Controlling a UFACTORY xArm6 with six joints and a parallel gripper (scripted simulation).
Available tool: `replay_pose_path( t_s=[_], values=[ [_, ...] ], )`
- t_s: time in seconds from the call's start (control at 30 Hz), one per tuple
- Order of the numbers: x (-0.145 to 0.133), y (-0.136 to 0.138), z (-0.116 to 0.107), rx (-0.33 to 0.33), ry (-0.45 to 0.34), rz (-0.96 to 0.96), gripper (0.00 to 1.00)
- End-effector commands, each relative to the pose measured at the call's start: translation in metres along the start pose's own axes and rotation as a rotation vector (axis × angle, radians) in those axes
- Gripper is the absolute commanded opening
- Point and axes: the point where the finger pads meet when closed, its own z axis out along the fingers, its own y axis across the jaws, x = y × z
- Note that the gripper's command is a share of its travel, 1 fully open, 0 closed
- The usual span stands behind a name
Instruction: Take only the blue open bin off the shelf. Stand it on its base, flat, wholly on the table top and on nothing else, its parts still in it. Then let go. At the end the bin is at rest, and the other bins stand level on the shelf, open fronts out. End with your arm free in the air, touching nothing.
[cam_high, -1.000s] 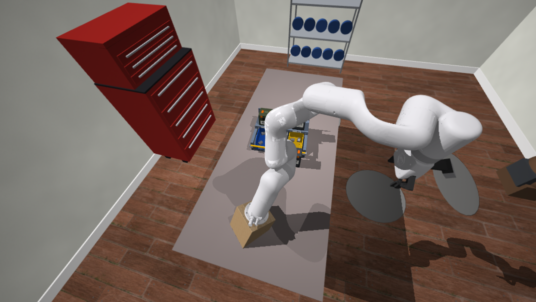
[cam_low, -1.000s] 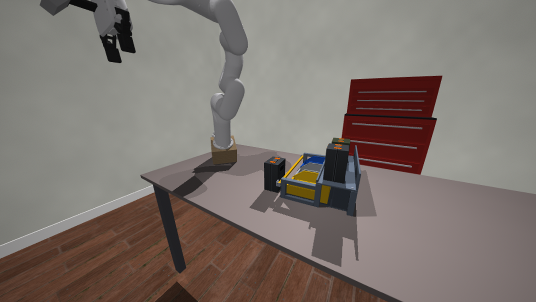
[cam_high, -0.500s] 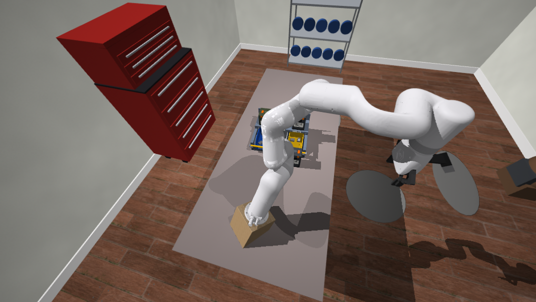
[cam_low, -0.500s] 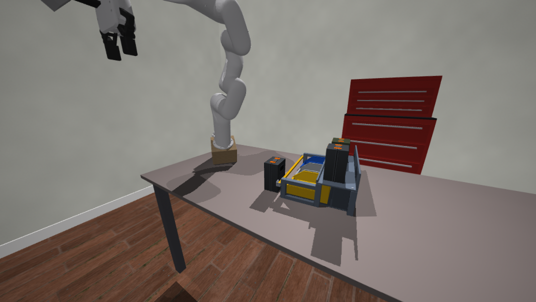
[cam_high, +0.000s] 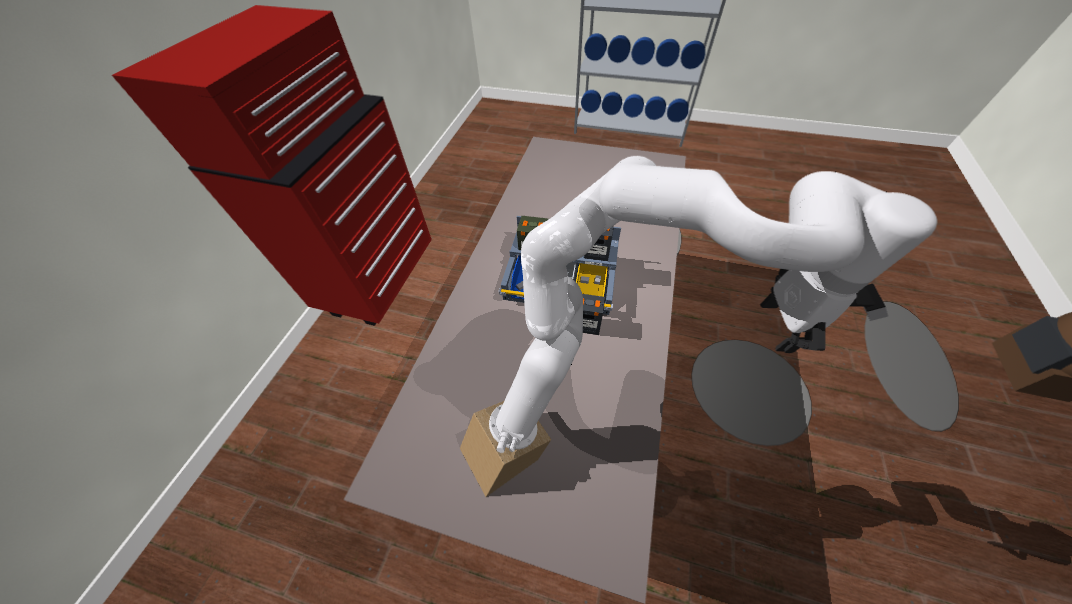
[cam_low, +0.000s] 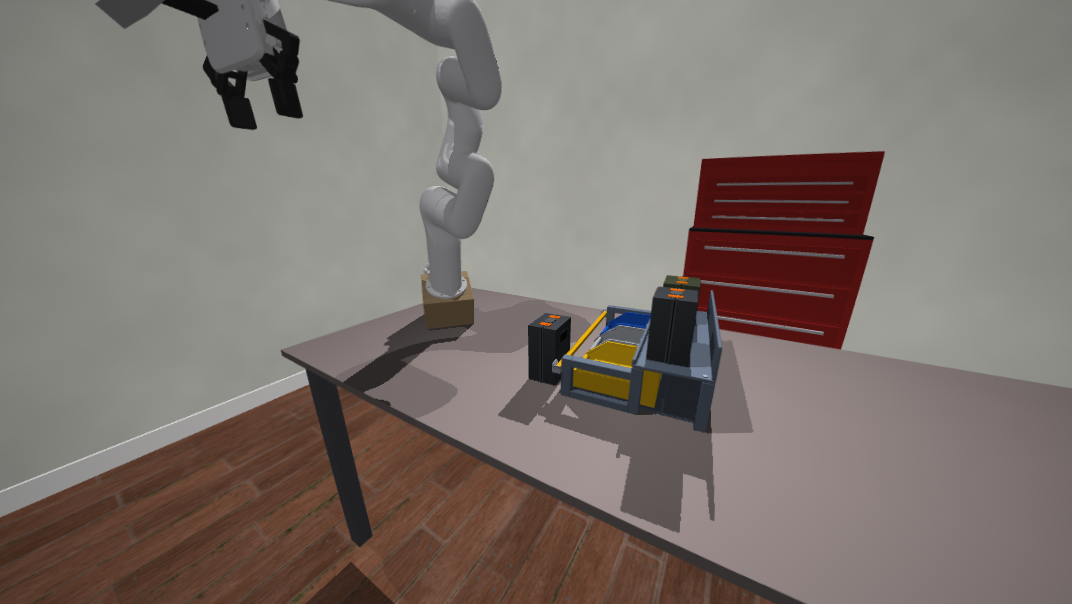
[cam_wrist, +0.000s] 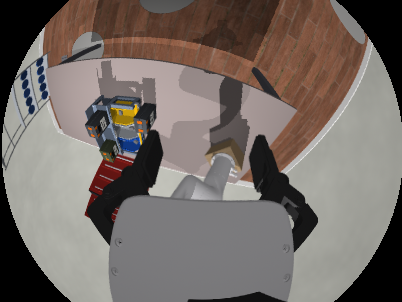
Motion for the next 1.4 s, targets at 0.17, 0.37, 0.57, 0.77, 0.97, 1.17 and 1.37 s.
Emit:
replay_pose_path(
  t_s=[0.17, 0.37, 0.57, 0.77, 0.97, 1.17, 1.37],
  values=[
    [0.0, -0.052, 0.016, 0.054, -0.053, -0.172, 1.0],
    [0.0, -0.052, 0.016, 0.054, -0.053, -0.172, 1.0],
    [-0.001, -0.069, 0.021, 0.054, -0.052, -0.171, 1.0],
    [-0.001, -0.094, 0.029, 0.055, -0.052, -0.172, 1.0],
    [-0.001, -0.094, 0.029, 0.055, -0.052, -0.172, 1.0],
    [-0.011, -0.124, 0.036, 0.088, -0.086, -0.273, 1.0],
    [-0.017, -0.145, 0.04, 0.11, -0.108, -0.341, 1.0]
  ],
)
